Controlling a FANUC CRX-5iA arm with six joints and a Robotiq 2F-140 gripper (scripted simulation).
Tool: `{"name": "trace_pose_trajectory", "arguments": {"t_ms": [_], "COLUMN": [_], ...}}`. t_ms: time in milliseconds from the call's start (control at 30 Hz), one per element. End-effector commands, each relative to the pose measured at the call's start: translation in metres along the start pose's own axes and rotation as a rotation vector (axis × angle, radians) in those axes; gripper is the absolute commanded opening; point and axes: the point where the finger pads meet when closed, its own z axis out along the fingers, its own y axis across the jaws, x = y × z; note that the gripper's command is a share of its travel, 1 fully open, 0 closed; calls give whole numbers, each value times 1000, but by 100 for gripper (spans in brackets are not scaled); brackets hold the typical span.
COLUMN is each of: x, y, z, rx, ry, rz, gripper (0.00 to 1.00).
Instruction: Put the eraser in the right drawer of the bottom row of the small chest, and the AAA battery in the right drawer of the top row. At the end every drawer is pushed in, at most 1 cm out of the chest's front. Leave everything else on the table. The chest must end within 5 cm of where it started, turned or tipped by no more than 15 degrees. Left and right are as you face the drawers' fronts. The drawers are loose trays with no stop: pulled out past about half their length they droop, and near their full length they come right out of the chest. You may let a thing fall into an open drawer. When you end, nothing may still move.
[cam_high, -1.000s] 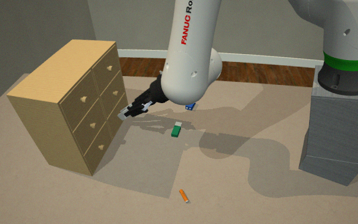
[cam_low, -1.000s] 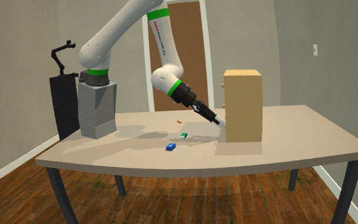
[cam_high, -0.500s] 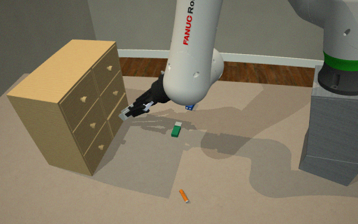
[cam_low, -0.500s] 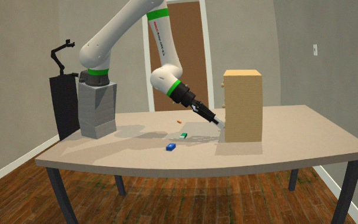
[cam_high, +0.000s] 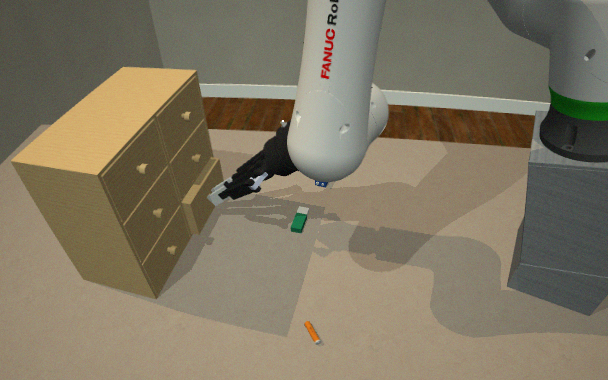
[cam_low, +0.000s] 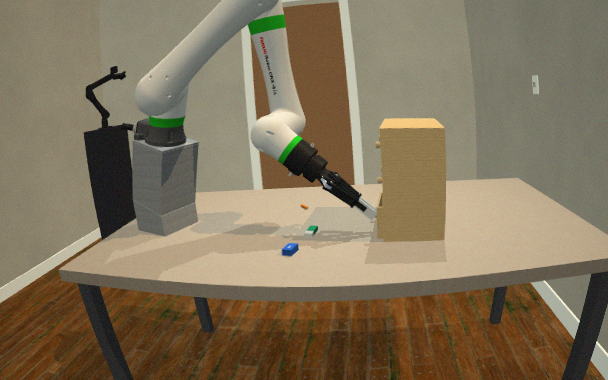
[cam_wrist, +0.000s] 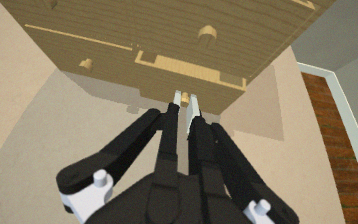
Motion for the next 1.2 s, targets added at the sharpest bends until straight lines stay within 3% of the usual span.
{"name": "trace_pose_trajectory", "arguments": {"t_ms": [0, 1167], "x": [-2, -28], "y": [0, 0], "z": [-3, -34], "rx": [0, 0], "ry": [0, 0], "rz": [0, 0], "gripper": [8, 8]}}
